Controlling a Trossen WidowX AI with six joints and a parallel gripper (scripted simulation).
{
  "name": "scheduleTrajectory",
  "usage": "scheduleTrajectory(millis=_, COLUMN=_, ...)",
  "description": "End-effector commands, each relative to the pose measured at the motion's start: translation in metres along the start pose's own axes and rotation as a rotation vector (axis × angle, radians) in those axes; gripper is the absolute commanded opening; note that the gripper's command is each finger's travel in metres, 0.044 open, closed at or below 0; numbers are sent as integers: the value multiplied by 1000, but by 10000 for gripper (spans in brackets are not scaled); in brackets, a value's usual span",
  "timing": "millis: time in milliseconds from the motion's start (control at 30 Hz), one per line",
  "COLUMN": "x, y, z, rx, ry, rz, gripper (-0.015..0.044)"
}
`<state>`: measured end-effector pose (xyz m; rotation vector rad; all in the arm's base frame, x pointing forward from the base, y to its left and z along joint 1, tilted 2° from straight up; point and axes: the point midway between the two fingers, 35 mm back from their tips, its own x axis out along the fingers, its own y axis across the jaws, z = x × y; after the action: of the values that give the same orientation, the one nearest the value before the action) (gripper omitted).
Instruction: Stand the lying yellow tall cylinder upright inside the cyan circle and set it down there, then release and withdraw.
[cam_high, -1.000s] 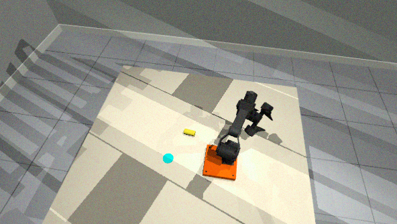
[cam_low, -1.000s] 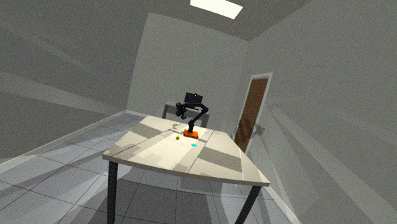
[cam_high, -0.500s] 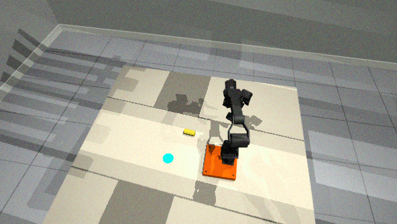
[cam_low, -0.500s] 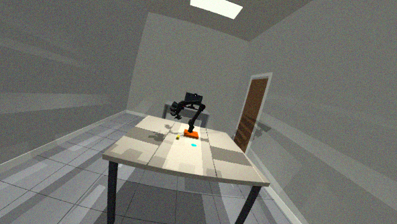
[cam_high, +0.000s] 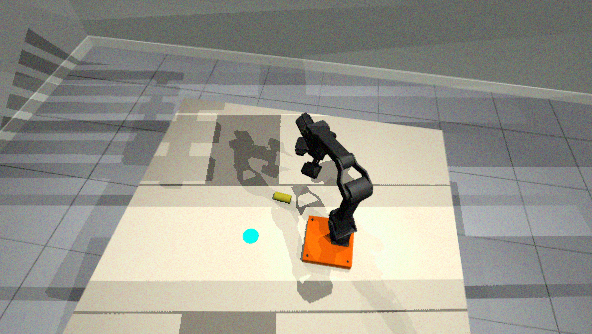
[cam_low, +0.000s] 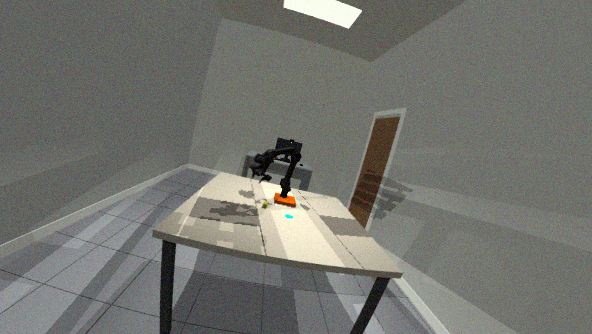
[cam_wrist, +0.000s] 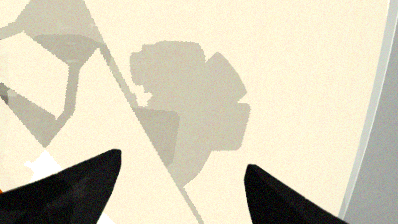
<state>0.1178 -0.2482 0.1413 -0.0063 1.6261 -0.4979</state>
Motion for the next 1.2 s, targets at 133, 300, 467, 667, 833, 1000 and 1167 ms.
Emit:
scheduleTrajectory(millis=133, x=-20, y=60, z=64, rx=-105, ry=-92, rz=164, gripper=309)
scheduleTrajectory(millis=300, x=-35, y=105, z=93, rx=-170, ry=-115, rz=268, gripper=309)
scheduleTrajectory(millis=467, x=-46, y=140, z=107, rx=-216, ry=-117, rz=340, gripper=309)
scheduleTrajectory(millis=667, x=-40, y=142, z=109, rx=-216, ry=-117, rz=340, gripper=309)
scheduleTrajectory(millis=833, x=6, y=158, z=117, rx=-216, ry=-118, rz=340, gripper=309)
scheduleTrajectory(millis=1000, x=51, y=175, z=116, rx=-216, ry=-117, rz=340, gripper=309)
scheduleTrajectory(millis=1167, x=57, y=178, z=116, rx=-216, ry=-117, rz=341, gripper=309)
